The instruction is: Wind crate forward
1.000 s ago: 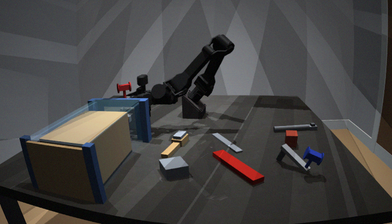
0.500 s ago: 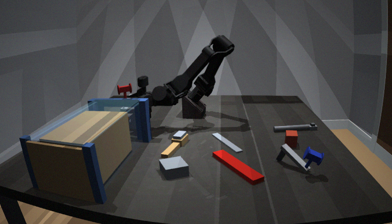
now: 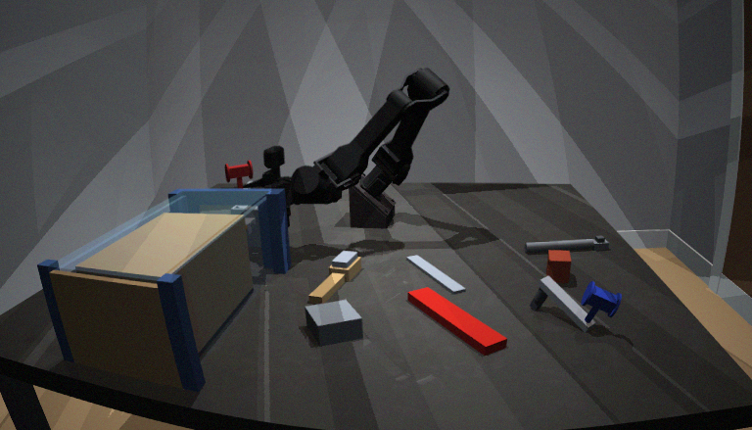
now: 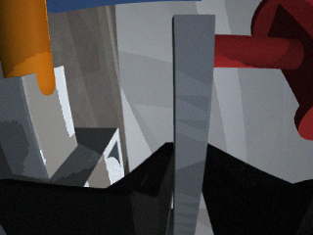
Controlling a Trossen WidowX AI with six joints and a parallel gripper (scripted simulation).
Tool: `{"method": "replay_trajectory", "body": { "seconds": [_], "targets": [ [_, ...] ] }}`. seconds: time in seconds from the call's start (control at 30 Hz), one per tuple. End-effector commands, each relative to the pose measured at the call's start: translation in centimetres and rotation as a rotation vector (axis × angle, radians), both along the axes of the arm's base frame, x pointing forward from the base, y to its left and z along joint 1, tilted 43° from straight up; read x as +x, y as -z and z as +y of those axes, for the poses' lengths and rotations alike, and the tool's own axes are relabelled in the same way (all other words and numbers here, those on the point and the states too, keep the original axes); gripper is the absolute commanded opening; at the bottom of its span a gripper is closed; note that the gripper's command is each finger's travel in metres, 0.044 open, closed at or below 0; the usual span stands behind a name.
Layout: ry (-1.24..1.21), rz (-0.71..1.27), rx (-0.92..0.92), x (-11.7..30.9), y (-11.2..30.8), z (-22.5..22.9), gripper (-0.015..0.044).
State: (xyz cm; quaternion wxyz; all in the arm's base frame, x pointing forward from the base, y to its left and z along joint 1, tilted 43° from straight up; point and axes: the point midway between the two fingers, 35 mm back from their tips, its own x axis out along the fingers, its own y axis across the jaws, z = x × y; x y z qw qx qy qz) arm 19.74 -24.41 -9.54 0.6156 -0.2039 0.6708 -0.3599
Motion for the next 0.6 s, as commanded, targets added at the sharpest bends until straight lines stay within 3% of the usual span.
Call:
{"method": "replay_trajectory", "body": {
  "seconds": [0.0, 0.57],
  "targets": [
    [0.003, -0.003, 0.001, -0.04, 0.12, 0.05, 0.0],
    [-0.003, -0.007, 0.0, 0.05, 0.47, 0.37, 0.0]
  ]
}}
